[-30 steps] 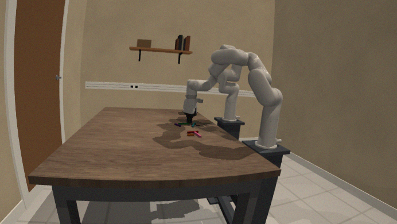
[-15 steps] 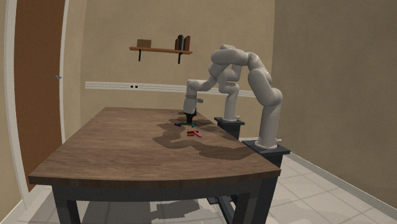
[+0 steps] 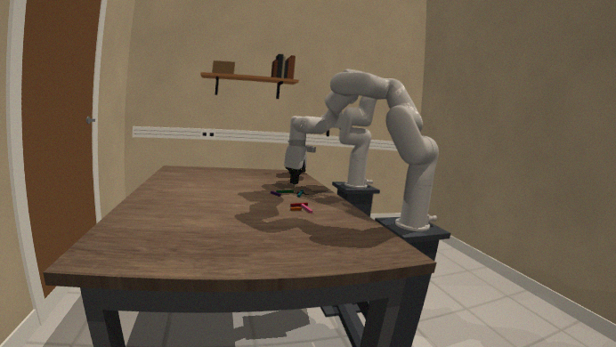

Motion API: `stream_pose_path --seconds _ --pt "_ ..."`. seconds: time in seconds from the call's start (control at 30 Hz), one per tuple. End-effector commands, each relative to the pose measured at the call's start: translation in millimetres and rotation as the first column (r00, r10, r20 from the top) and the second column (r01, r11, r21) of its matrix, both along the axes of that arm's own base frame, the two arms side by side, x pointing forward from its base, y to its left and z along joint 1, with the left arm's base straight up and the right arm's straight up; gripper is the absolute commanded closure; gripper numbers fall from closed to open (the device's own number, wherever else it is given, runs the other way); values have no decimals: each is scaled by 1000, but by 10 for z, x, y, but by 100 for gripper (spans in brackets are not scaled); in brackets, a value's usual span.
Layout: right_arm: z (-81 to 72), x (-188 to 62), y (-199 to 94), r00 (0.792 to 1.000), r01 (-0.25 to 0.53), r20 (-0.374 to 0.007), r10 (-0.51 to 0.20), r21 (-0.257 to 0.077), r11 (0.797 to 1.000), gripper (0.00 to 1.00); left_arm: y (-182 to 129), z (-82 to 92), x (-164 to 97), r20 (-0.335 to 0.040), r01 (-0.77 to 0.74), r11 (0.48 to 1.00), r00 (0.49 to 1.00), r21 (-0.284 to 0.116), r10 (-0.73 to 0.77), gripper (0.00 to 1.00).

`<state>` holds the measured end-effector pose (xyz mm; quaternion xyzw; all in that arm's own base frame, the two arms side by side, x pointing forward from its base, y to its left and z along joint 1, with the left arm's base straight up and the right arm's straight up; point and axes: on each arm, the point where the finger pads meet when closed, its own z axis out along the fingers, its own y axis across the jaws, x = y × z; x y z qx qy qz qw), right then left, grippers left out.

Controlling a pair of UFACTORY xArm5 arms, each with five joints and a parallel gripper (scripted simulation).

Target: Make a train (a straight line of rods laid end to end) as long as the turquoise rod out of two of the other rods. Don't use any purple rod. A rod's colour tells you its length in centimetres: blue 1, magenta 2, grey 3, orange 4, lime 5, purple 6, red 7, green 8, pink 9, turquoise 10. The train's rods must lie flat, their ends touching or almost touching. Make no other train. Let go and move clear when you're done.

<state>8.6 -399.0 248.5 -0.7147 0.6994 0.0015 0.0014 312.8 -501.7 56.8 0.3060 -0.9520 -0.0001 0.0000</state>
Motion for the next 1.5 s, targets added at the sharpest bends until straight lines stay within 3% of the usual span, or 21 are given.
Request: stream_pose_path --seconds 0.0,0.3,0.73,1.1,1.17,1.23,1.47 --pt "15 0 -9 1000 0 0 0 -4 1000 0 -13 222 8 3 0 1000 1000 -5 0 94" --pt "15 0 -9 1000 0 0 0 -4 1000 0 -11 669 7 3 0 1000 1000 -5 0 94" --pt "15 0 -9 1000 0 0 0 -4 1000 0 -5 703 8 3 0 1000 1000 -5 0 94" --pt "15 0 -9 1000 0 0 0 -4 1000 0 1071 741 14 3 74 997 997 -4 -74 94" --pt "15 0 -9 1000 0 0 0 -4 1000 0 1071 741 14 3 74 997 997 -4 -74 94" --pt "15 0 -9 1000 0 0 0 -4 1000 0 1400 715 -43 3 96 995 995 -3 -96 94" --pt "15 0 -9 1000 0 0 0 -4 1000 0 1537 699 -73 3 105 995 995 -3 -105 94"
